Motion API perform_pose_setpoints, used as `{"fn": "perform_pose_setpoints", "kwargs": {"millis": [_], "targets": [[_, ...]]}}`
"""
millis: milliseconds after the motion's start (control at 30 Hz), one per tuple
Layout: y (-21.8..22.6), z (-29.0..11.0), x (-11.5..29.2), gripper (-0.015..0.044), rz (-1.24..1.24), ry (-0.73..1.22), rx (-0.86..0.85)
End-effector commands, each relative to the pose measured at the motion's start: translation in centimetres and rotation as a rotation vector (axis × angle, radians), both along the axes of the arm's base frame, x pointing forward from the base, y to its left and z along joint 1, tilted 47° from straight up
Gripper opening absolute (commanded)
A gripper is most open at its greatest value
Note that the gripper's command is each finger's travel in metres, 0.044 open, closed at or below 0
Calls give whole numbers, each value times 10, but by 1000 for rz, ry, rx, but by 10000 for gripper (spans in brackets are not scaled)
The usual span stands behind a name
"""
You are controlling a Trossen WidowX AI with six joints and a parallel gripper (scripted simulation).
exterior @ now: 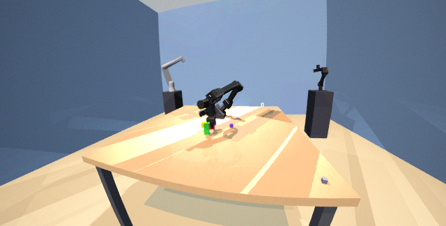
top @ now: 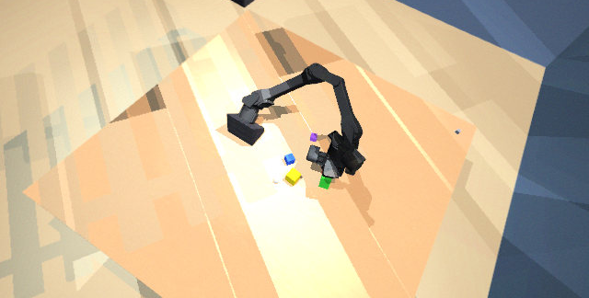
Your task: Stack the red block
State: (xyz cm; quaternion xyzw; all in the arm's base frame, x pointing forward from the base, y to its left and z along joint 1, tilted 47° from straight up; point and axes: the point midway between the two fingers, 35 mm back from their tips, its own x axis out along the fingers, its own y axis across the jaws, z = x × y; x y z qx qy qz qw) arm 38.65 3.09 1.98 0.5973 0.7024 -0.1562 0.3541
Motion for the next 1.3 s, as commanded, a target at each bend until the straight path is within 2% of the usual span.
{"fn": "perform_pose_setpoints", "kwargs": {"millis": [0, 433, 633, 1033, 1267], "targets": [[-12, 13, 1, 0, 5, -9, -4], [-56, 54, 3, 0, 5, -8, -6], [-57, 58, 4, 0, 4, -9, -6], [-84, 30, 17, 0, 5, -9, -8], [-77, 23, 17, 0, 5, -10, -8]]}}
